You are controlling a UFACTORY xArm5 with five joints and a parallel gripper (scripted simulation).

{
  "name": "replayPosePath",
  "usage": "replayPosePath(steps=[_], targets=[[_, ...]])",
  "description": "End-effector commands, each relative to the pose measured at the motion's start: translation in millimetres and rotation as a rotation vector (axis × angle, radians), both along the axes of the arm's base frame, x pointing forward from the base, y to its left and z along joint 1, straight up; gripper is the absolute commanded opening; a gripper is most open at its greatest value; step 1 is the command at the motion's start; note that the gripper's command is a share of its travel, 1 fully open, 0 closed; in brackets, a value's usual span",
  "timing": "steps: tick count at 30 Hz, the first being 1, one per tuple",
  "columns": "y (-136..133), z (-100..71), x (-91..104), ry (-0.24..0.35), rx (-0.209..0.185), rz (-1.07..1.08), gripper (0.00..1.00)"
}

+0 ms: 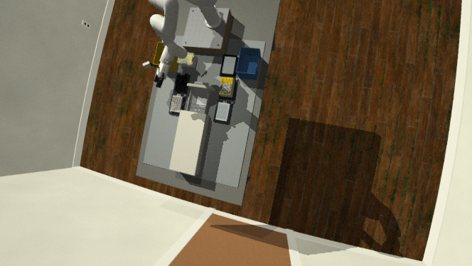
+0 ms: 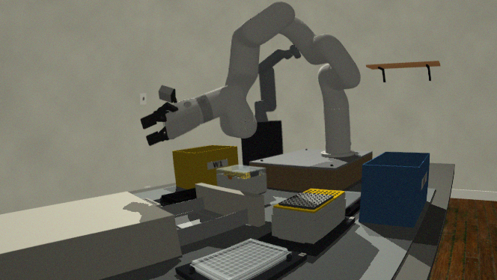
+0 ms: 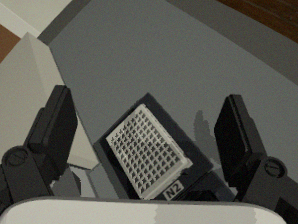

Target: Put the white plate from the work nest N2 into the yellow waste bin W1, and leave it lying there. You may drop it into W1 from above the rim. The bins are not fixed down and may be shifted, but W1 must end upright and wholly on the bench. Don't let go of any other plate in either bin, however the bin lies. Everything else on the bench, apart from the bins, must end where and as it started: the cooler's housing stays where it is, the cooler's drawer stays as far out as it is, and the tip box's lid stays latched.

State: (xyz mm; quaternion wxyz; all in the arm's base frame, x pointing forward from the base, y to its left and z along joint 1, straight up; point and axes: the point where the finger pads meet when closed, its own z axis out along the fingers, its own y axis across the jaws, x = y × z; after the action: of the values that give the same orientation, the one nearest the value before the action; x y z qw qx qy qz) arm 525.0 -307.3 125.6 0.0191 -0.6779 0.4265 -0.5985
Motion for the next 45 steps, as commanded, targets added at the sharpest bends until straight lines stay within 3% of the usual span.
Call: replayPosePath(steps=[1, 17, 20, 23, 31, 34, 38, 40, 45], targets=[[0, 1.6, 0.5, -0.003, -0.002, 0.000, 1.00], [0, 1.6, 0.5, -0.003, -0.002, 0.000, 1.00], [13, 3.0, 15.2, 0.086, 0.005, 0.044, 1.00], [15, 4.1, 22.1, 0.097, 0.007, 0.053, 1.00], [44, 7.4, 45.0, 0.252, 0.017, 0.140, 1.00], [45, 7.7, 45.6, 0.252, 0.017, 0.141, 1.00], [65, 10.8, 54.8, 0.355, 0.019, 0.201, 1.00], [67, 11.6, 55.2, 0.354, 0.020, 0.203, 1.00], [90, 16.2, 60.2, 0.456, 0.021, 0.267, 1.00]])
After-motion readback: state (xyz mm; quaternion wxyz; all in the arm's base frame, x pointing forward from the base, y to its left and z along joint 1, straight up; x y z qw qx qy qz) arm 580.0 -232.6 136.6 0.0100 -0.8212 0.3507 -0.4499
